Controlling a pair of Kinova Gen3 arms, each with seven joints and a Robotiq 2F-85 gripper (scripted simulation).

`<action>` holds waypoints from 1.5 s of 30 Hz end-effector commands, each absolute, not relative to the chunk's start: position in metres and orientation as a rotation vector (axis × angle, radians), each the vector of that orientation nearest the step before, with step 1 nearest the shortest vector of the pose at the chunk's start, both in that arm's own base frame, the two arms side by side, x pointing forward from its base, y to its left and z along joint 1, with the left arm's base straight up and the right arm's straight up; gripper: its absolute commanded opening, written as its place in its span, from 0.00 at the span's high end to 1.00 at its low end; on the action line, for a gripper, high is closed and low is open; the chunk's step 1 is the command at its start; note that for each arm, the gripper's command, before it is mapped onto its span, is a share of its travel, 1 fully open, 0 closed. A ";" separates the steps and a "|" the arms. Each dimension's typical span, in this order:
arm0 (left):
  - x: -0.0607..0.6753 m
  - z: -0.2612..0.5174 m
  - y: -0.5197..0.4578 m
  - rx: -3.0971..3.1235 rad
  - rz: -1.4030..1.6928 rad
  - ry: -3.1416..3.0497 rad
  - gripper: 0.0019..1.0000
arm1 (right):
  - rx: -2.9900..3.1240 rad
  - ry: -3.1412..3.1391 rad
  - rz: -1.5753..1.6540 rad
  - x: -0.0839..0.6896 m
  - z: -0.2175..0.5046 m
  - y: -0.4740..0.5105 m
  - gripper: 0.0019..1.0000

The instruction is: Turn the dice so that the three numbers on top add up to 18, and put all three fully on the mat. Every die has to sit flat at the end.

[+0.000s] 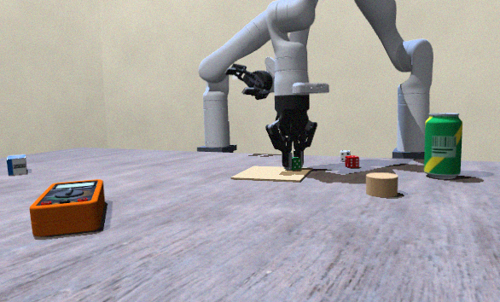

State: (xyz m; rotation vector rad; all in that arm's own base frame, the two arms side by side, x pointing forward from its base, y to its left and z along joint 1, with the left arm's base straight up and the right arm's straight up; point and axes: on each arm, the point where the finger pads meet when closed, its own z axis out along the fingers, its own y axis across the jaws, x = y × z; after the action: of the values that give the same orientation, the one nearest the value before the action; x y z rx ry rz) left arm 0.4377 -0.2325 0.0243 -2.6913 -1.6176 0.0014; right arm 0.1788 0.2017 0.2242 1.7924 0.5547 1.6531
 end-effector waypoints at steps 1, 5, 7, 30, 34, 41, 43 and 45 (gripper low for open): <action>0.438 0.025 -0.233 -2.693 0.000 -1.618 0.71 | 1.793 0.554 1.654 0.179 0.225 0.202 0.00; 0.438 0.025 -0.233 -2.693 0.000 -1.618 0.71 | 1.793 0.554 1.654 0.179 0.225 0.202 0.00; 0.438 0.025 -0.233 -2.693 0.000 -1.618 0.71 | 1.793 0.554 1.654 0.179 0.225 0.202 0.00; 0.438 0.025 -0.233 -2.693 0.000 -1.618 0.64 | 1.793 0.554 1.654 0.179 0.225 0.202 0.00; 0.438 0.025 -0.233 -2.693 0.000 -1.618 0.61 | 1.793 0.554 1.654 0.179 0.225 0.202 0.00; 0.438 0.025 -0.233 -2.693 0.000 -1.618 0.54 | 1.793 0.554 1.654 0.179 0.225 0.202 0.00; 0.438 0.025 -0.233 -2.693 0.000 -1.618 0.54 | 1.793 0.554 1.654 0.179 0.225 0.202 0.00; 0.438 0.025 -0.233 -2.693 0.000 -1.618 0.54 | 1.793 0.554 1.654 0.179 0.225 0.202 0.00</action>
State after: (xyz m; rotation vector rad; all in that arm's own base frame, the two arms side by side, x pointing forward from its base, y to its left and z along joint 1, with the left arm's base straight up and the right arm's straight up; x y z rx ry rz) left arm 0.4377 -0.2325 0.0243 -2.6913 -1.6176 0.0014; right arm 0.1788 0.2017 0.2242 1.7924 0.5547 1.6531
